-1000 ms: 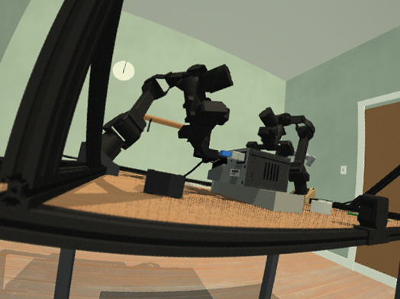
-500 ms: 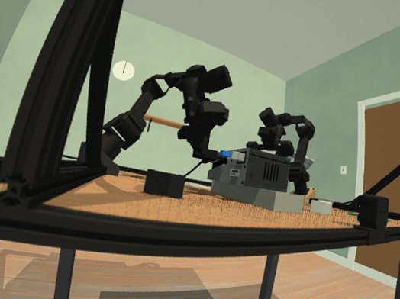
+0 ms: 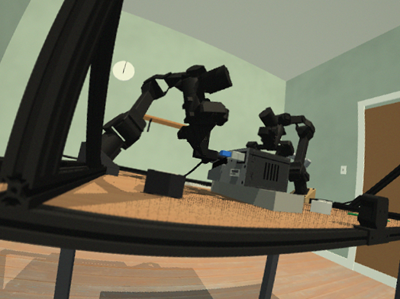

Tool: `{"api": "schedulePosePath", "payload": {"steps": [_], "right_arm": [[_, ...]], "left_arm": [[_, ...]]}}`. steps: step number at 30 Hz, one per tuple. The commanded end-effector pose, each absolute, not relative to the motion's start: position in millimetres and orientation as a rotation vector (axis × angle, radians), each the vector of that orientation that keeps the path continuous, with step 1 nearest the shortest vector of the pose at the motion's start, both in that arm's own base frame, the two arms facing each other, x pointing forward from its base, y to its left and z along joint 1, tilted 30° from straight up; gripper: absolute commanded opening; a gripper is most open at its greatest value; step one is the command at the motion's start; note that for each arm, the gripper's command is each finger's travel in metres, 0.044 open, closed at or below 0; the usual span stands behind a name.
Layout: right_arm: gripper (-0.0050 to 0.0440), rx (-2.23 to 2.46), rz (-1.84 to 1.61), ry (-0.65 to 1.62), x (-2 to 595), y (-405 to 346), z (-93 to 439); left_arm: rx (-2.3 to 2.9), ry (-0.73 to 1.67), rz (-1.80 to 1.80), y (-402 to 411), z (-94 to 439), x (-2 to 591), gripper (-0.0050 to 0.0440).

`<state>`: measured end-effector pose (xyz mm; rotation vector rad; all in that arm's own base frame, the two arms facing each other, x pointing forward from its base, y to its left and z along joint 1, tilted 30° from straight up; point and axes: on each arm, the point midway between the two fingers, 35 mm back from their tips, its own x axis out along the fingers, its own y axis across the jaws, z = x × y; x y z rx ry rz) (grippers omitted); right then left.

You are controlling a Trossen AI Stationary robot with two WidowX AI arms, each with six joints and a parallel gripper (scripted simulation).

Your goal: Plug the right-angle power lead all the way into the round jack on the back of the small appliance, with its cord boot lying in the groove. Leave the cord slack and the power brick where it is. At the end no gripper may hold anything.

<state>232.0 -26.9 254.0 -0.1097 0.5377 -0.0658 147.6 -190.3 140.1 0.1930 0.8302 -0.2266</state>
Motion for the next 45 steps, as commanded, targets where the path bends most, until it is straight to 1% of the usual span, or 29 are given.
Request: {"api": "schedulePosePath", "payload": {"steps": [1,45], "right_arm": [[0.0400,-0.113,-0.066,0.540,231.9,-27.1,253.5],[0.0400,-0.113,-0.066,0.540,231.9,-27.1,253.5]], "left_arm": [[0.191,0.834,-0.237,-190.4,139.3,146.9,0.0000],[0.190,0.835,-0.238,-191.7,141.3,150.3,0.0000]]}}
